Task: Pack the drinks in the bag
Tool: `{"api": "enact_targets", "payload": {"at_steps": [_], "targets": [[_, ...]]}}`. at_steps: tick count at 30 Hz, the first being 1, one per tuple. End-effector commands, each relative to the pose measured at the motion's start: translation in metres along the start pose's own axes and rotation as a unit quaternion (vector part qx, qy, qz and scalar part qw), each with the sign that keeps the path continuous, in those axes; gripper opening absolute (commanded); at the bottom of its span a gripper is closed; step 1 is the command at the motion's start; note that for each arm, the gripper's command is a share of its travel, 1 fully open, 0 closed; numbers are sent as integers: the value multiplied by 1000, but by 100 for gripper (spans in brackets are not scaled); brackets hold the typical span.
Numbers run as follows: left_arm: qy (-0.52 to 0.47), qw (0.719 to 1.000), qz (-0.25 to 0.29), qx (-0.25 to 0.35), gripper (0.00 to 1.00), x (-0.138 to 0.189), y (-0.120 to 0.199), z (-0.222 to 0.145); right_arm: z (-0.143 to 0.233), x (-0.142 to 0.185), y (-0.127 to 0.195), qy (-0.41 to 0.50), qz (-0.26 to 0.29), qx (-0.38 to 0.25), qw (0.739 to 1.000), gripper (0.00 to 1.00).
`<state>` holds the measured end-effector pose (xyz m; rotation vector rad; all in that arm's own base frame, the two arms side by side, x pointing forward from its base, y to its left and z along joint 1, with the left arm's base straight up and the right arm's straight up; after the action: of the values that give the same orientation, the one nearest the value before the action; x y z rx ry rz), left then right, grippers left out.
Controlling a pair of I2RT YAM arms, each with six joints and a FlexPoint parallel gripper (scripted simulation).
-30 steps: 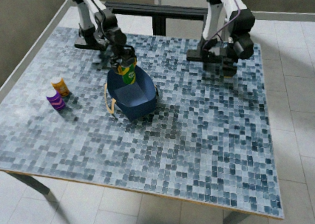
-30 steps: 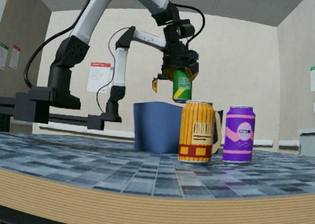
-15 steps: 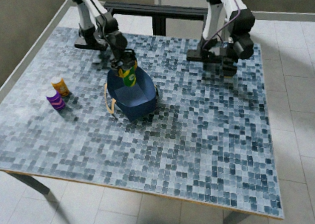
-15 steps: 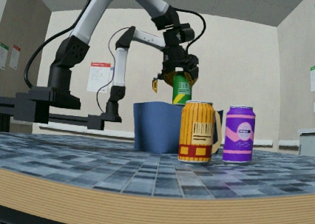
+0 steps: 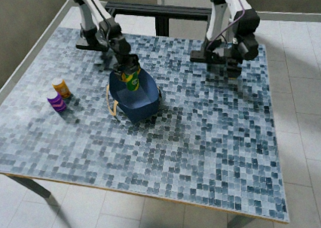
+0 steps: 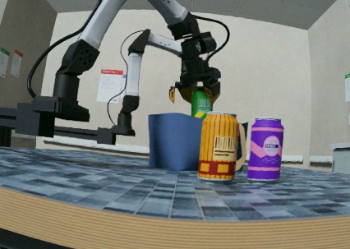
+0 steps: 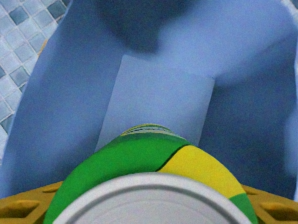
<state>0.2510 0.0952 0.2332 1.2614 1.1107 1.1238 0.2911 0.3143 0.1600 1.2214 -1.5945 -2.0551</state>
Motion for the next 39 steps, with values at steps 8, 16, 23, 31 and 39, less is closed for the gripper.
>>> {"api": "enact_targets", "payload": {"at_steps": [8,16,23,31,39], "targets": [[3,1000,9,-28,100,-1,12,1,-1,-18,10,2,-63,-3,998,67],[3,1000,9,-28,100,-1,12,1,-2,-15,1,2,-66,-3,998,67],[3,1000,9,-28,100,-1,12,0,-2,-5,-15,1,-49,-4,999,67],[3,1000,9,-28,100,-1,12,0,-3,-1,-23,1,-52,-3,999,67],[3,1000,9,-28,100,-1,13,0,-3,5,-38,1,-42,-4,999,67]]}}
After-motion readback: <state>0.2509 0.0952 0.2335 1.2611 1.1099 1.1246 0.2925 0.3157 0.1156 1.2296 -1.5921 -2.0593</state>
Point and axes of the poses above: on each arm, the point where the finger pads meet when closed, its own y axis back along the fingers, its own z axis across the jaws, x = y × z, the point moved 8 cm from there along y, back along the fingers, and after that the axes turned 6 degrees about -y, right-handed, at the moved point
